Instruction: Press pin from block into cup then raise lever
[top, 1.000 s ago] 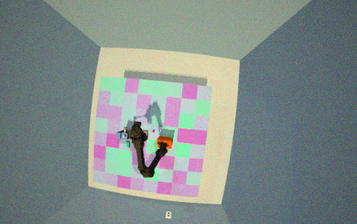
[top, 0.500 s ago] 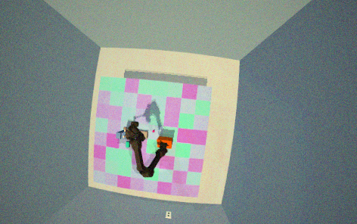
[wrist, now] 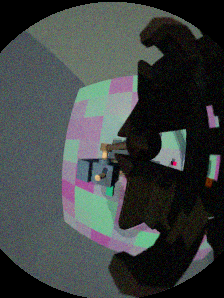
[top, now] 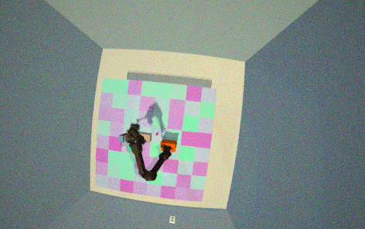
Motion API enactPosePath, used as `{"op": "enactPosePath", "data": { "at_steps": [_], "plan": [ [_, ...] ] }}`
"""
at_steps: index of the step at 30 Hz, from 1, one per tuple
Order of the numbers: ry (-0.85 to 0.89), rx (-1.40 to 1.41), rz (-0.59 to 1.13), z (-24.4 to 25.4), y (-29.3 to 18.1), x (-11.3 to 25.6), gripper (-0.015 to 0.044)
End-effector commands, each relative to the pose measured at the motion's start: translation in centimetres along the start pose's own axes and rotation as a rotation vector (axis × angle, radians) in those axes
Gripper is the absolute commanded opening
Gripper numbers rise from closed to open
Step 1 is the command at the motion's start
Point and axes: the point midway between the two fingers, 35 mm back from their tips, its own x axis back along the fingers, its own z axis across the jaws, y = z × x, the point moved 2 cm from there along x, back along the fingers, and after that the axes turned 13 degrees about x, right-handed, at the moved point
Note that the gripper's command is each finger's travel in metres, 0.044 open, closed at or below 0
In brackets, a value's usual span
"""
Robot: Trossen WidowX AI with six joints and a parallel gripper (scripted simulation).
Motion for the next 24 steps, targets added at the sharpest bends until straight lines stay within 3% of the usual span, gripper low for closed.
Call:
{"op": "enactPosePath", "data": {
  "at_steps": [1, 24],
  "plan": [
    [0.003, 0.005, -0.009, -0.3, 1.0, -0.2, 0.0000],
    [0.004, 0.006, -0.010, -1.0, 4.4, -1.3, 0.0000]
  ]
}}
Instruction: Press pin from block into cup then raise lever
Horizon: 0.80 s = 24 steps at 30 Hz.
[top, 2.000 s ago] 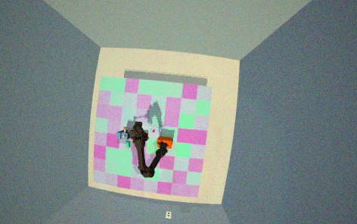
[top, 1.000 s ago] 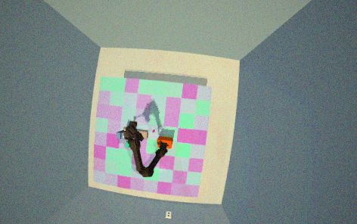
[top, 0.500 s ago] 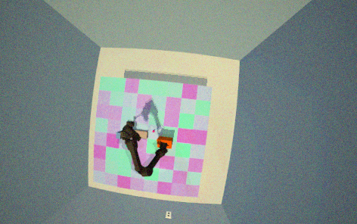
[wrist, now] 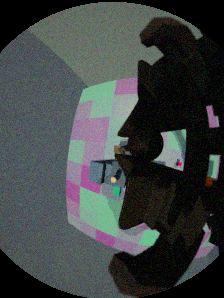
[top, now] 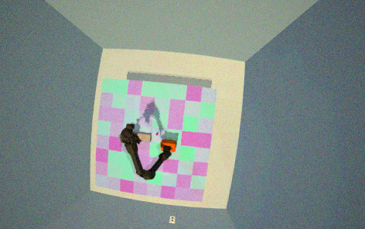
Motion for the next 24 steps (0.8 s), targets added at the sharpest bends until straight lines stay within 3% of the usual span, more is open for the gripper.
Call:
{"op": "enactPosePath", "data": {
  "at_steps": [1, 24],
  "plan": [
    [0.004, 0.006, -0.007, -0.2, 1.0, -0.4, 0.0000],
    [0.001, 0.001, -0.003, -0.6, 3.1, -1.7, 0.0000]
  ]
}}
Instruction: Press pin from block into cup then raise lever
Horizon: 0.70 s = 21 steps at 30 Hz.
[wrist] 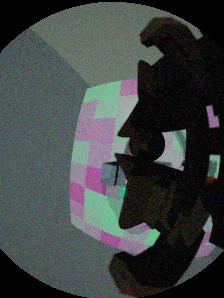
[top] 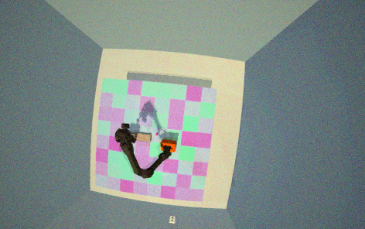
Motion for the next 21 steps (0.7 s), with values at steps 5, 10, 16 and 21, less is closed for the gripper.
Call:
{"op": "enactPosePath", "data": {
  "at_steps": [5, 10, 16, 21],
  "plan": [
    [0.001, 0.001, -0.001, 0.03, -0.08, 0.08, 0.0053],
    [0.001, 0.001, -0.001, 0.03, -0.08, 0.08, 0.0184],
    [0.001, 0.001, -0.001, 0.03, -0.08, 0.08, 0.0341],
    [0.001, 0.001, -0.001, 0.03, -0.08, 0.08, 0.0440]
  ]
}}
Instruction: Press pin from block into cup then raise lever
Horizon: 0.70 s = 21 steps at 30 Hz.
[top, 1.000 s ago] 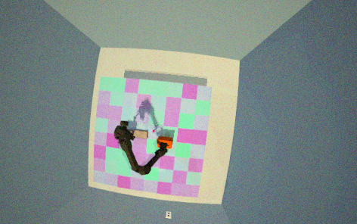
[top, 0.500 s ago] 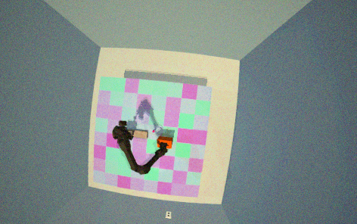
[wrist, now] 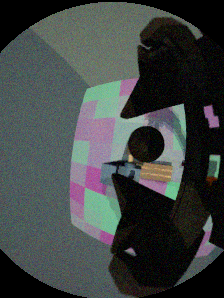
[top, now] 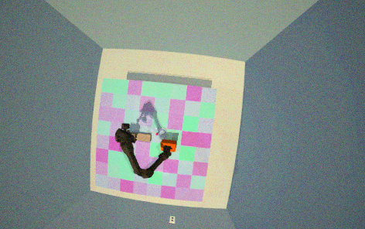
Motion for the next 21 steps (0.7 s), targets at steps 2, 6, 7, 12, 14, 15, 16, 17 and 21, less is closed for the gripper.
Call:
{"op": "enactPosePath", "data": {
  "at_steps": [2, 6, 7, 12, 14, 15, 16, 17, 21],
  "plan": [
    [0.001, 0.004, -0.001, 0.1, 0.0, 0.1, 0.0440],
    [0.001, 0.004, -0.001, 0.1, 0.0, 0.1, 0.0440],
    [0.001, 0.004, -0.001, 0.1, 0.0, 0.1, 0.0440],
    [0.001, 0.004, -0.001, 0.1, 0.0, 0.1, 0.0440],
    [-0.001, 0.004, 0.001, -0.1, 0.0, 1.0, 0.0440],
    [-0.003, 0.005, 0.003, -0.2, 0.0, 2.2, 0.0440],
    [-0.004, 0.006, 0.004, -0.3, -0.1, 3.7, 0.0440],
    [-0.003, 0.006, 0.004, -0.4, -0.1, 5.3, 0.0440],
    [0.003, 0.007, -0.003, 0.0, -0.3, 9.0, 0.0440]
  ]
}}
